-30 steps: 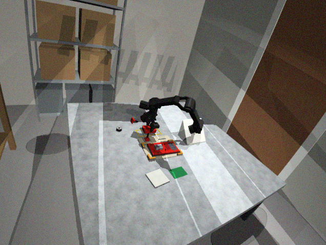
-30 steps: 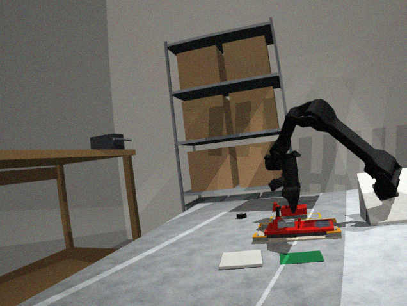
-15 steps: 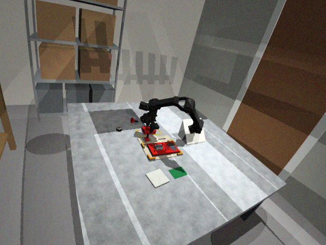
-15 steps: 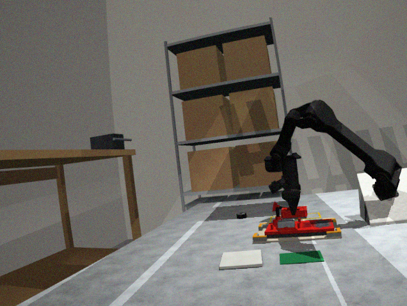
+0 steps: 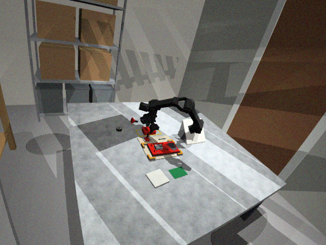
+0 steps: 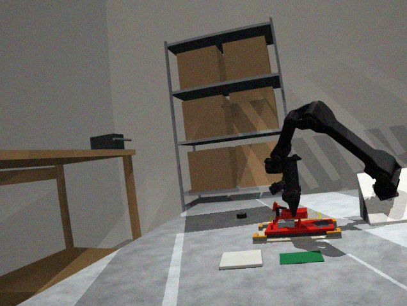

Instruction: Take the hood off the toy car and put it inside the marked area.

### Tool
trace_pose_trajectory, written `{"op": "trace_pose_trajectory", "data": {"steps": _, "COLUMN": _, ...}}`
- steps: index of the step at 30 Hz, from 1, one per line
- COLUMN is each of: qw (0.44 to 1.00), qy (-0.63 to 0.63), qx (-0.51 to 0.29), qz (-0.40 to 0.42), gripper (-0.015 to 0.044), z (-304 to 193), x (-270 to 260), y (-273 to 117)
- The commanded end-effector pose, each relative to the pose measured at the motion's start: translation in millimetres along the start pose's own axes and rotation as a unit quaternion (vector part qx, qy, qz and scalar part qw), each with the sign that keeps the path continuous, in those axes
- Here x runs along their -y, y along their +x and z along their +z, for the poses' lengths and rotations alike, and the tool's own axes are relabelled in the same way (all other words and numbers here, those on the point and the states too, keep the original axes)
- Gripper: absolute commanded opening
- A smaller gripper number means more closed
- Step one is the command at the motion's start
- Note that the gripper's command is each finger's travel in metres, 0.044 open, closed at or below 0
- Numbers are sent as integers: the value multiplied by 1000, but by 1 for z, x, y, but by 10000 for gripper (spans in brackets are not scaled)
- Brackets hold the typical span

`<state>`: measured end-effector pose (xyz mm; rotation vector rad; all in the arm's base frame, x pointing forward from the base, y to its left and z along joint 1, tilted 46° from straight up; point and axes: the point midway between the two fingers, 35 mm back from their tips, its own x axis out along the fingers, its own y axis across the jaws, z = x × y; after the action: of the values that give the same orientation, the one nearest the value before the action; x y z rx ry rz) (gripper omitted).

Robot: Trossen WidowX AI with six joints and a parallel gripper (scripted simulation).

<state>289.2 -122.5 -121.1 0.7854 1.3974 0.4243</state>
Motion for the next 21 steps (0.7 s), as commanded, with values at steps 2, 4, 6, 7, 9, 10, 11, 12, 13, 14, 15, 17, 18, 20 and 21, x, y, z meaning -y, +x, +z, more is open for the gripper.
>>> {"op": "trace_pose_trajectory", "data": {"steps": 2, "qw": 1000, "qy": 0, "qx": 0, "qz": 0, "gripper": 131, "z": 0, "x": 0, "y": 0}}
{"op": "trace_pose_trajectory", "data": {"steps": 4, "qw": 1000, "qy": 0, "qx": 0, "qz": 0, "gripper": 184, "z": 0, "x": 0, "y": 0}}
{"op": "trace_pose_trajectory", "data": {"steps": 6, "qw": 1000, "qy": 0, "qx": 0, "qz": 0, "gripper": 236, "z": 0, "x": 0, "y": 0}}
{"op": "trace_pose_trajectory", "data": {"steps": 7, "qw": 1000, "qy": 0, "qx": 0, "qz": 0, "gripper": 263, "z": 0, "x": 0, "y": 0}}
{"op": "trace_pose_trajectory", "data": {"steps": 9, "qw": 1000, "qy": 0, "qx": 0, "qz": 0, "gripper": 315, "z": 0, "x": 0, "y": 0}}
{"op": "trace_pose_trajectory", "data": {"steps": 10, "qw": 1000, "qy": 0, "qx": 0, "qz": 0, "gripper": 341, "z": 0, "x": 0, "y": 0}}
{"op": "trace_pose_trajectory", "data": {"steps": 11, "qw": 1000, "qy": 0, "qx": 0, "qz": 0, "gripper": 368, "z": 0, "x": 0, "y": 0}}
{"op": "trace_pose_trajectory", "data": {"steps": 12, "qw": 1000, "qy": 0, "qx": 0, "qz": 0, "gripper": 394, "z": 0, "x": 0, "y": 0}}
{"op": "trace_pose_trajectory", "data": {"steps": 13, "qw": 1000, "qy": 0, "qx": 0, "qz": 0, "gripper": 420, "z": 0, "x": 0, "y": 0}}
{"op": "trace_pose_trajectory", "data": {"steps": 14, "qw": 1000, "qy": 0, "qx": 0, "qz": 0, "gripper": 440, "z": 0, "x": 0, "y": -3}}
{"op": "trace_pose_trajectory", "data": {"steps": 15, "qw": 1000, "qy": 0, "qx": 0, "qz": 0, "gripper": 440, "z": 1, "x": 1, "y": -7}}
{"op": "trace_pose_trajectory", "data": {"steps": 17, "qw": 1000, "qy": 0, "qx": -1, "qz": 0, "gripper": 440, "z": 2, "x": 1, "y": -21}}
{"op": "trace_pose_trajectory", "data": {"steps": 18, "qw": 1000, "qy": 0, "qx": -1, "qz": 0, "gripper": 440, "z": 2, "x": 2, "y": -31}}
{"op": "trace_pose_trajectory", "data": {"steps": 20, "qw": 1000, "qy": 0, "qx": -2, "qz": 2, "gripper": 440, "z": 2, "x": 2, "y": -53}}
{"op": "trace_pose_trajectory", "data": {"steps": 21, "qw": 1000, "qy": 0, "qx": -3, "qz": 2, "gripper": 440, "z": 1, "x": 2, "y": -64}}
